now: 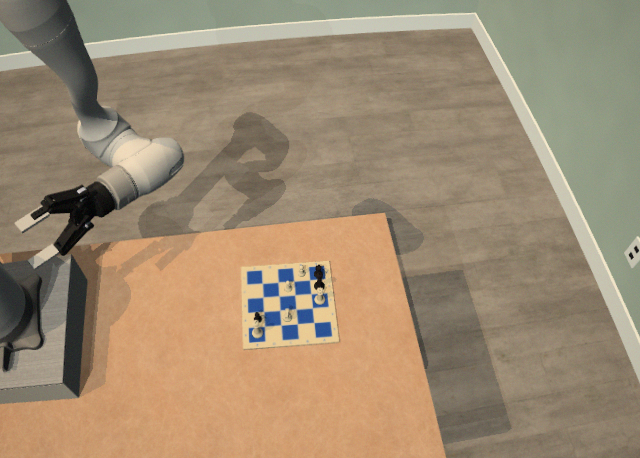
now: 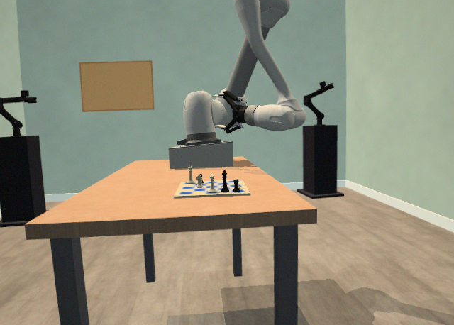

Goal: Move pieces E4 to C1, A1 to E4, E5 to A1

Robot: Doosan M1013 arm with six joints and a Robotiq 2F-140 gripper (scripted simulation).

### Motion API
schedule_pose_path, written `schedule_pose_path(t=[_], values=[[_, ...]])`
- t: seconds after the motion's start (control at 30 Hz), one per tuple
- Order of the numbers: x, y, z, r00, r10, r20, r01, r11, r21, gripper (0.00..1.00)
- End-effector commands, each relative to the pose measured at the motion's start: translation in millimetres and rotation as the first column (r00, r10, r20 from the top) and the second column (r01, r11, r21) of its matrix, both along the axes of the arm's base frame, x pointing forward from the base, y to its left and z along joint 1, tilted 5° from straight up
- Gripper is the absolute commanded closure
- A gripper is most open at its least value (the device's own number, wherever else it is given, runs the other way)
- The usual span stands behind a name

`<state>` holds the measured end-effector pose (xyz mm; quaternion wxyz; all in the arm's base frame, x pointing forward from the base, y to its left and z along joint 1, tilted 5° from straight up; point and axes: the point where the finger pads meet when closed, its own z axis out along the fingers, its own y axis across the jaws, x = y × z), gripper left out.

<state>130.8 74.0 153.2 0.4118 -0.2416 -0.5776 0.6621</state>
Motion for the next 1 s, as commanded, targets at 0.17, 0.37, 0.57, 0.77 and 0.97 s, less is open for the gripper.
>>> schedule_pose_path(t=[0.17,0.37,0.57,0.77,0.97], values=[[0,0,0,1.000,0.000,0.000,0.000,1.000,0.000,0.00],[0,0,0,1.000,0.000,0.000,0.000,1.000,0.000,0.00],[0,0,0,1.000,0.000,0.000,0.000,1.000,0.001,0.00],[31,7,-14,0.997,0.038,-0.070,-0.033,0.997,0.071,0.00],[119,25,-51,0.957,0.165,-0.238,-0.096,0.956,0.276,0.00]])
